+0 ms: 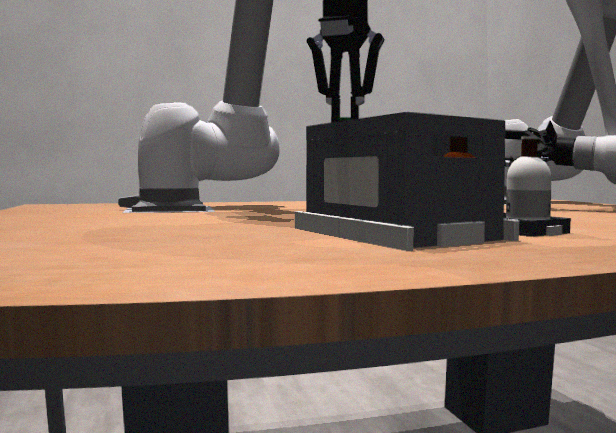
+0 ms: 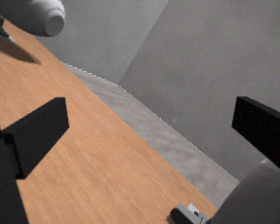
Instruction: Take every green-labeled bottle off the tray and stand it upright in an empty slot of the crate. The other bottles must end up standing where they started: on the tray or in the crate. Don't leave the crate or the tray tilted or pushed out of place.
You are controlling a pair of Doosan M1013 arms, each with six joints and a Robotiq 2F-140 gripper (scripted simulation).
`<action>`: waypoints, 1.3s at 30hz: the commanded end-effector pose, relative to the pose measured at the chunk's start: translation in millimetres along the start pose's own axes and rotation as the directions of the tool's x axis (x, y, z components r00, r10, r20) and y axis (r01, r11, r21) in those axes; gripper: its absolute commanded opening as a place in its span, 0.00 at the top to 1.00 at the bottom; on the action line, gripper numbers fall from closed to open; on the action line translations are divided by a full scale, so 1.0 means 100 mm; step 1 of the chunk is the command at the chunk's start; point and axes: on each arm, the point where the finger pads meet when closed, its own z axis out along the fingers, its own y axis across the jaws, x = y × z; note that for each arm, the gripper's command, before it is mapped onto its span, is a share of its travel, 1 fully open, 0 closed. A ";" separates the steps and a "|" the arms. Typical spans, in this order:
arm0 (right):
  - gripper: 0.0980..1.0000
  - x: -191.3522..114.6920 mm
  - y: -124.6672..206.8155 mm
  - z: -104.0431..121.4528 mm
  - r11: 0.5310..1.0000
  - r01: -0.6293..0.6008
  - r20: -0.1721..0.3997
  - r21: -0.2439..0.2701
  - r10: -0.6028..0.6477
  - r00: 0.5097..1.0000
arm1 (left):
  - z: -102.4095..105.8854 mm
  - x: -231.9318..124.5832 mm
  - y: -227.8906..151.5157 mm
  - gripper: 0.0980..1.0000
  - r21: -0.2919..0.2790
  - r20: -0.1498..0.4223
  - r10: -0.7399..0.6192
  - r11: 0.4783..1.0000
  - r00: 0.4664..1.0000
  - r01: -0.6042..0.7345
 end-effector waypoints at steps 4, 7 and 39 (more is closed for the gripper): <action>1.00 0.00 0.00 0.02 1.000 0.000 -0.001 0.002 0.000 1.000 | 0.00 0.00 0.00 0.00 0.000 0.000 0.000 1.000 1.000 0.000; 1.00 0.00 0.00 0.03 1.000 0.000 -0.001 0.002 0.000 1.000 | 0.00 0.00 0.00 0.00 0.000 0.000 0.000 1.000 1.000 0.000; 1.00 0.00 0.00 0.04 1.000 0.000 -0.001 0.002 0.000 1.000 | 0.00 0.00 0.00 0.00 0.000 0.000 0.000 1.000 1.000 0.000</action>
